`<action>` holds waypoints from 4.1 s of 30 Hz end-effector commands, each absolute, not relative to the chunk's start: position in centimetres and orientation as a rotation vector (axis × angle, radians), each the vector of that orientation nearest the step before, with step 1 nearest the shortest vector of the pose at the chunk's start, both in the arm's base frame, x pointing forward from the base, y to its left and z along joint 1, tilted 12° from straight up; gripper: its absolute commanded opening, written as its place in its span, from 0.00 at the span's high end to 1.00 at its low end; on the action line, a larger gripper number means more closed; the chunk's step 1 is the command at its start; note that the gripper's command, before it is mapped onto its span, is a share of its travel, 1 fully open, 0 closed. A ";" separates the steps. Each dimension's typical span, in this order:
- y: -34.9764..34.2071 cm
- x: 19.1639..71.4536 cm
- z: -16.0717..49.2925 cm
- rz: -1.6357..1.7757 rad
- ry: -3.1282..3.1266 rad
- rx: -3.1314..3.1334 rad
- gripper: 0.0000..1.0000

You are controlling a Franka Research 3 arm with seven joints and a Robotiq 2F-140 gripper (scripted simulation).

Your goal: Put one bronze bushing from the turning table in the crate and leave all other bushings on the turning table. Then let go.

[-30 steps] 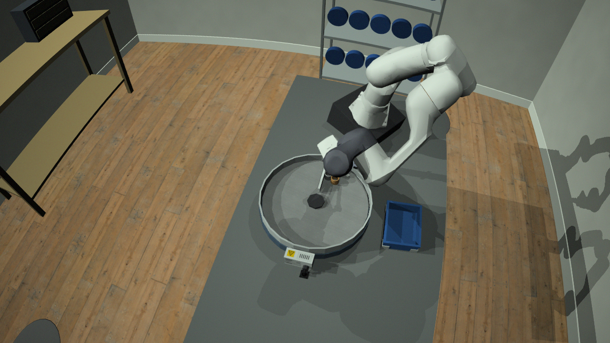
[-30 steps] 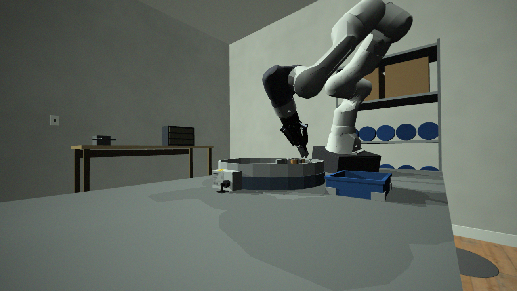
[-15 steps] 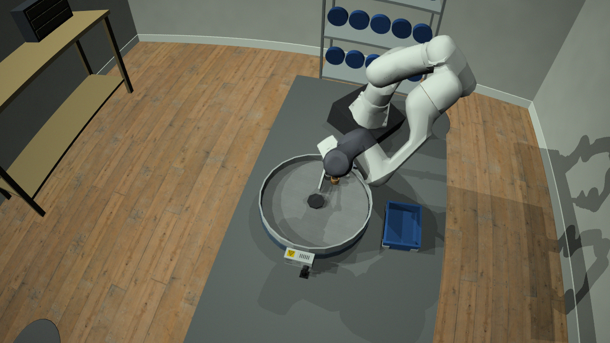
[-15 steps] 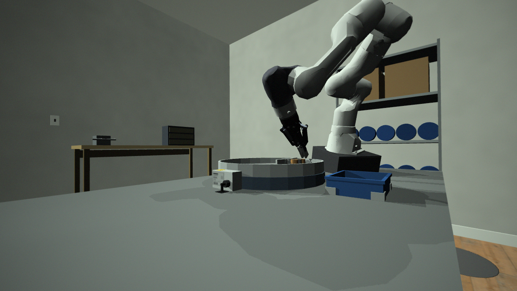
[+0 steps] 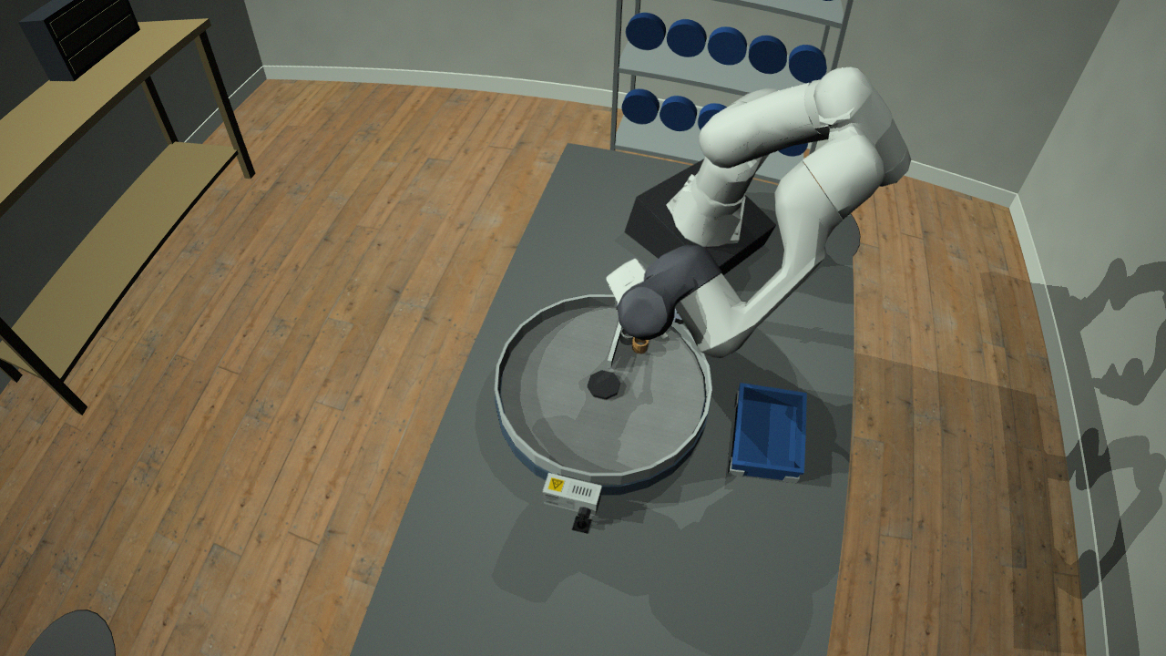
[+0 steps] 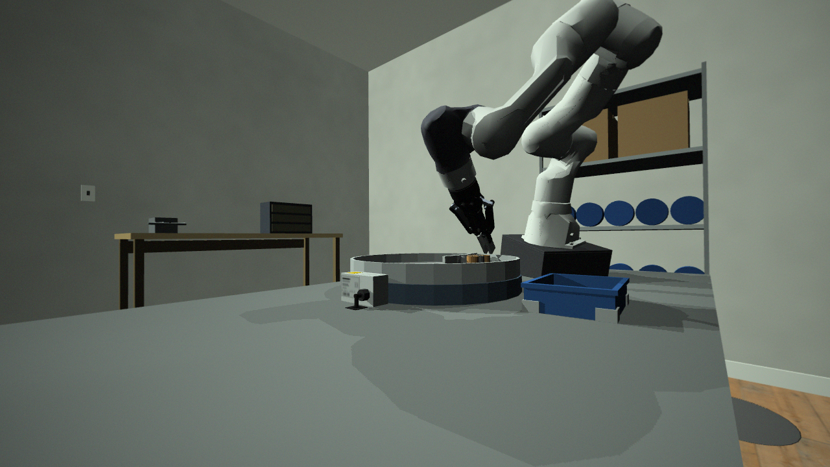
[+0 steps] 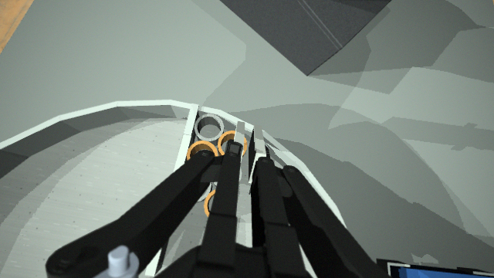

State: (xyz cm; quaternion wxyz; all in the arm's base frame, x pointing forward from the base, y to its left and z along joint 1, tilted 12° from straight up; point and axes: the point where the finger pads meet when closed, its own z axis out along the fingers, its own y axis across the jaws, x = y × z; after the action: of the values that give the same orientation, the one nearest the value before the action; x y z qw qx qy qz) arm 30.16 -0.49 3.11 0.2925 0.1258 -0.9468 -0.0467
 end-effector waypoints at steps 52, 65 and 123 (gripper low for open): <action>-0.3 30.5 2.0 -0.125 -2.528 0.338 0.94; -0.3 30.5 2.0 -0.125 -2.528 0.338 1.00; -1.4 30.0 7.8 -0.125 -2.528 0.338 1.00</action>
State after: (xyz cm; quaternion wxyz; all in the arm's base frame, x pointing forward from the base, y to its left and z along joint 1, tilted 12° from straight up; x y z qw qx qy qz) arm 30.58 -1.45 7.39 0.2821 0.1292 -0.9495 -0.0456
